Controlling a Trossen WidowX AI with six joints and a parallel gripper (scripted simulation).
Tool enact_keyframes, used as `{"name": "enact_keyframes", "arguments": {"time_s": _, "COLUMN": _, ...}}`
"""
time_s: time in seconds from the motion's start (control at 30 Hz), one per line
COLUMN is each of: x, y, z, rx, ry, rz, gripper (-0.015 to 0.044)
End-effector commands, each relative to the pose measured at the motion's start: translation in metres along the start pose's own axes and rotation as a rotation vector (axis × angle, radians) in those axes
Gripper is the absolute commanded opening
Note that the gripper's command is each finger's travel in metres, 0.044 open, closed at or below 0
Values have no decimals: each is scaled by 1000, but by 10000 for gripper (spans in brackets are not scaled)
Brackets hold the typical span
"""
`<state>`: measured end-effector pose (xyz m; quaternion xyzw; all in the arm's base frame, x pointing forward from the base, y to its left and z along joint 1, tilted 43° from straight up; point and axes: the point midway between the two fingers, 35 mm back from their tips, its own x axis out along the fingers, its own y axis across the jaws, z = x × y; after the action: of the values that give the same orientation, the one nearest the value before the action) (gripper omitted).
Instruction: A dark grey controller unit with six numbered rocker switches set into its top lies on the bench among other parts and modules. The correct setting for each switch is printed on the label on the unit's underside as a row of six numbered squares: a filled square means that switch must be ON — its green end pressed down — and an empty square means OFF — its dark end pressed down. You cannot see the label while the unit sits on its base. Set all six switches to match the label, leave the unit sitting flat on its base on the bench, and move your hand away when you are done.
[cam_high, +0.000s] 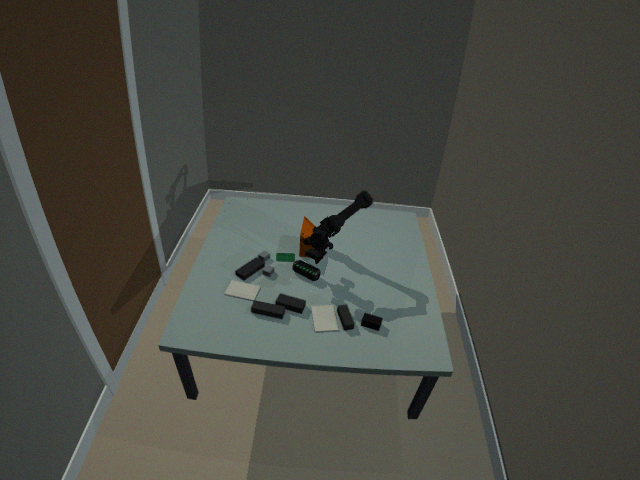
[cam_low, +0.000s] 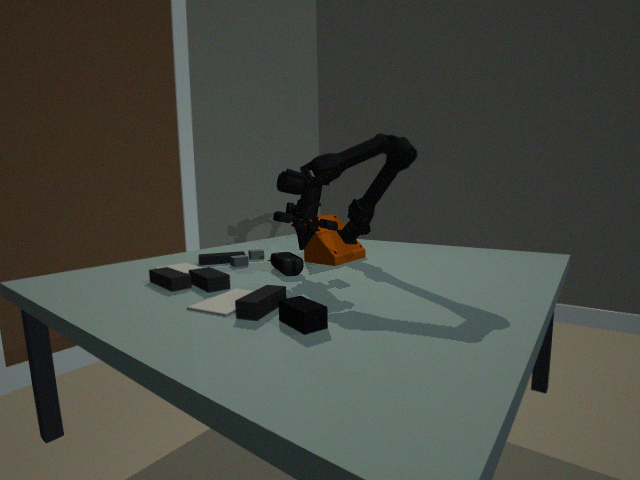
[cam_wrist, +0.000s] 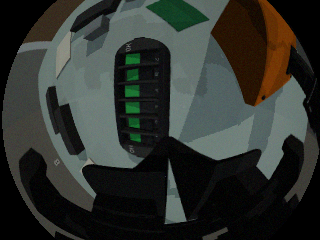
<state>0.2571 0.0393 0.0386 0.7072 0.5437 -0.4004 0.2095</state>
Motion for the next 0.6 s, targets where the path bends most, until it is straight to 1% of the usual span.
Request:
{"name": "enact_keyframes", "arguments": {"time_s": 0.0, "x": -4, "y": 22, "z": 14, "rx": 8, "ry": -9, "rz": -71, "gripper": 0}}
{"name": "enact_keyframes", "arguments": {"time_s": 0.27, "x": -5, "y": 54, "z": 47, "rx": 26, "ry": 16, "rz": -201, "gripper": 0}}
{"name": "enact_keyframes", "arguments": {"time_s": 0.57, "x": 1, "y": 54, "z": 48, "rx": 26, "ry": 17, "rz": -204, "gripper": 0}}
